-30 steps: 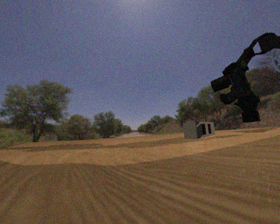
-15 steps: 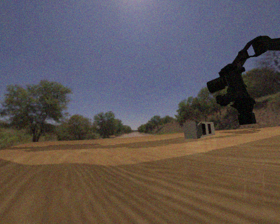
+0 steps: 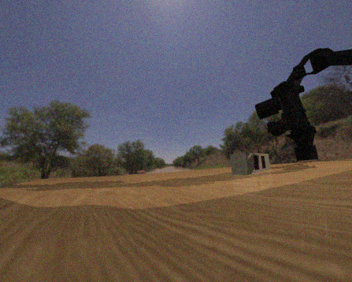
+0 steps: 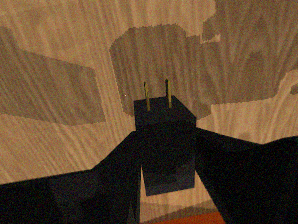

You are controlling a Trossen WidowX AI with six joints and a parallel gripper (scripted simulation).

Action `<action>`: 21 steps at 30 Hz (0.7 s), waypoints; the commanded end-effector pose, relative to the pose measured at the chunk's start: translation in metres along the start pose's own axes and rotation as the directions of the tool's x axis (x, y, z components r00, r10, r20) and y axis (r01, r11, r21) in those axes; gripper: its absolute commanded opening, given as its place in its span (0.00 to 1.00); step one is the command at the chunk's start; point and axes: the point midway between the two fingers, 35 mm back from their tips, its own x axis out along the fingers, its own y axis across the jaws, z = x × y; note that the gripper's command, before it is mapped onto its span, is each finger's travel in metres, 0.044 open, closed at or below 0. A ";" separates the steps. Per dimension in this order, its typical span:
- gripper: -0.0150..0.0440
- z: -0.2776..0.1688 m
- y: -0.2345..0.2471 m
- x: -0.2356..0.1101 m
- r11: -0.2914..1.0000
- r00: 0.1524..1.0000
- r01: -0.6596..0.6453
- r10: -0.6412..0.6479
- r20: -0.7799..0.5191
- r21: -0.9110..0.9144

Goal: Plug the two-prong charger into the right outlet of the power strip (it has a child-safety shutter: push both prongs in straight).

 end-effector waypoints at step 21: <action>0.25 0.012 0.030 0.011 0.997 1.000 0.015 -0.015 0.006 -0.076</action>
